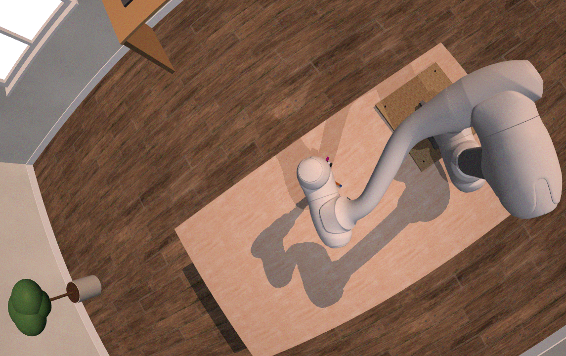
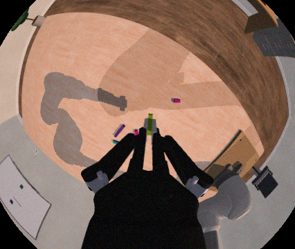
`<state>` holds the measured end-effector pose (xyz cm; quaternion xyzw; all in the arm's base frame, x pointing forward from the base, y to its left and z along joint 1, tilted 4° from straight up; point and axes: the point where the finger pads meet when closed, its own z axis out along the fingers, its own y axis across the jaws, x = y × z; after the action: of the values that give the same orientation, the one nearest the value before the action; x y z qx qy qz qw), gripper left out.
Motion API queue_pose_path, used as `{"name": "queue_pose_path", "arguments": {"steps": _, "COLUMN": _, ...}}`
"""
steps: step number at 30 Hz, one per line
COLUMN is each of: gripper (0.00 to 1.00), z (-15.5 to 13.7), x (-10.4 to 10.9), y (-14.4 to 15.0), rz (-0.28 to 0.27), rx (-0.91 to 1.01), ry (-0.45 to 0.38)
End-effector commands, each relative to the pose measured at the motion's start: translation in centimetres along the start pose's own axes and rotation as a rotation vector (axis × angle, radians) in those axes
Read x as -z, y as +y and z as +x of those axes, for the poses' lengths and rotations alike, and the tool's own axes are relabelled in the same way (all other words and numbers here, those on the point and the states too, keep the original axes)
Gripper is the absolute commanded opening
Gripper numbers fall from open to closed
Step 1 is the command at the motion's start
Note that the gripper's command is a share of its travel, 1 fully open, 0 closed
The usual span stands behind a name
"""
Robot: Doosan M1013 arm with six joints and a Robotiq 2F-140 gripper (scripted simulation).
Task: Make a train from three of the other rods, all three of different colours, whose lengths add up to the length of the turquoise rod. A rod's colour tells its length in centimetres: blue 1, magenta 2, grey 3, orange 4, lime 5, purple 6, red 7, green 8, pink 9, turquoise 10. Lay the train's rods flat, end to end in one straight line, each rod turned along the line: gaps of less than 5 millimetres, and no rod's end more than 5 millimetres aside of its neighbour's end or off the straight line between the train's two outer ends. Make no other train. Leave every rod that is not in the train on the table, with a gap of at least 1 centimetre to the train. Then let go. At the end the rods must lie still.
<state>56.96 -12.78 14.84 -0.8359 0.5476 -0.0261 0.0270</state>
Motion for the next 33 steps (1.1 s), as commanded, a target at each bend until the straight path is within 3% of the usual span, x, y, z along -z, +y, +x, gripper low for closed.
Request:
{"name": "queue_pose_path", "arguments": {"steps": 1, "gripper": 0.03, "z": 0.7, "x": 0.0, "y": 0.3, "rz": -0.002, "rx": -0.030, "ry": 0.001}}
{"name": "queue_pose_path", "arguments": {"steps": 17, "gripper": 0.03, "z": 0.7, "x": -0.3, "y": 0.3, "rz": -0.002, "rx": -0.030, "ry": 0.001}}
{"name": "queue_pose_path", "arguments": {"steps": 33, "gripper": 0.03, "z": 0.7, "x": -5.5, "y": 0.3, "rz": -0.002, "rx": -0.030, "ry": 0.001}}
